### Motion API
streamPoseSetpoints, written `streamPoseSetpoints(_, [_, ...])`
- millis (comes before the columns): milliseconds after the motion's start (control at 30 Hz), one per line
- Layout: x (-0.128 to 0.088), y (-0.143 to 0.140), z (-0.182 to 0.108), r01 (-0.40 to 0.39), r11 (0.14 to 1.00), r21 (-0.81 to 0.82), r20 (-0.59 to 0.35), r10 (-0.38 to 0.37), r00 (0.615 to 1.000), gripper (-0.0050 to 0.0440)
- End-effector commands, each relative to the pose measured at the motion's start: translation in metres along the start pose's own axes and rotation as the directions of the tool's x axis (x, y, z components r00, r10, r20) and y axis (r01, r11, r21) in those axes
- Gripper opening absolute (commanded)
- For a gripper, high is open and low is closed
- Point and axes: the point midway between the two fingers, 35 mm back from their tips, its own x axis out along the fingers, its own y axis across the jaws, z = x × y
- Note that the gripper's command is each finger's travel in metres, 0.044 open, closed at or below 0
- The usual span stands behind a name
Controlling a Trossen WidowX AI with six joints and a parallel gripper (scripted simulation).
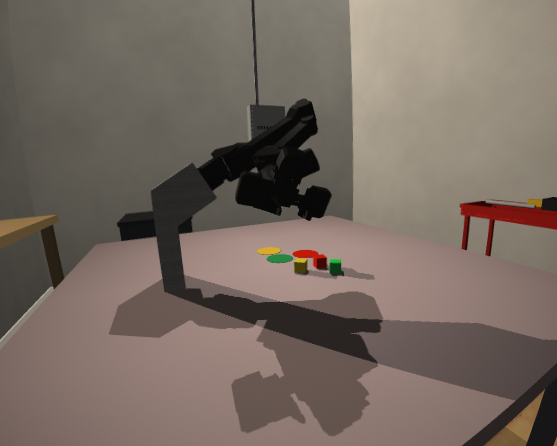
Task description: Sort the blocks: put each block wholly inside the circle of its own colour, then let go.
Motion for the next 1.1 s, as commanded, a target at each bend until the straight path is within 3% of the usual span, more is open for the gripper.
streamPoseSetpoints(0, [-0.005, 0.027, -0.014, -0.07, 0.996, -0.063, -0.11, 0.062, 0.992, 0.0265])
streamPoseSetpoints(200, [-0.02, 0.058, -0.039, -0.184, 0.971, -0.153, -0.269, 0.138, 0.953, 0.0265])
streamPoseSetpoints(400, [-0.046, 0.086, -0.063, -0.32, 0.921, -0.222, -0.429, 0.203, 0.88, 0.0265])
streamPoseSetpoints(467, [-0.046, 0.086, -0.063, -0.32, 0.921, -0.222, -0.429, 0.203, 0.88, 0.0265])
streamPoseSetpoints(500, [-0.052, 0.083, -0.071, -0.321, 0.917, -0.236, -0.476, 0.18, 0.861, 0.0265])
streamPoseSetpoints(533, [-0.063, 0.1, -0.074, -0.399, 0.884, -0.244, -0.51, 0.232, 0.828, 0.0265])
streamPoseSetpoints(600, [-0.076, 0.108, -0.081, -0.451, 0.856, -0.254, -0.562, 0.249, 0.789, 0.0265])
streamPoseSetpoints(967, [-0.156, 0.136, -0.108, -0.706, 0.671, -0.226, -0.788, 0.3, 0.538, 0.0265])
streamPoseSetpoints(1033, [-0.156, 0.136, -0.108, -0.706, 0.671, -0.226, -0.788, 0.3, 0.538, 0.0265])
streamPoseSetpoints(1067, [-0.165, 0.13, -0.113, -0.71, 0.669, -0.219, -0.82, 0.268, 0.506, 0.0265])
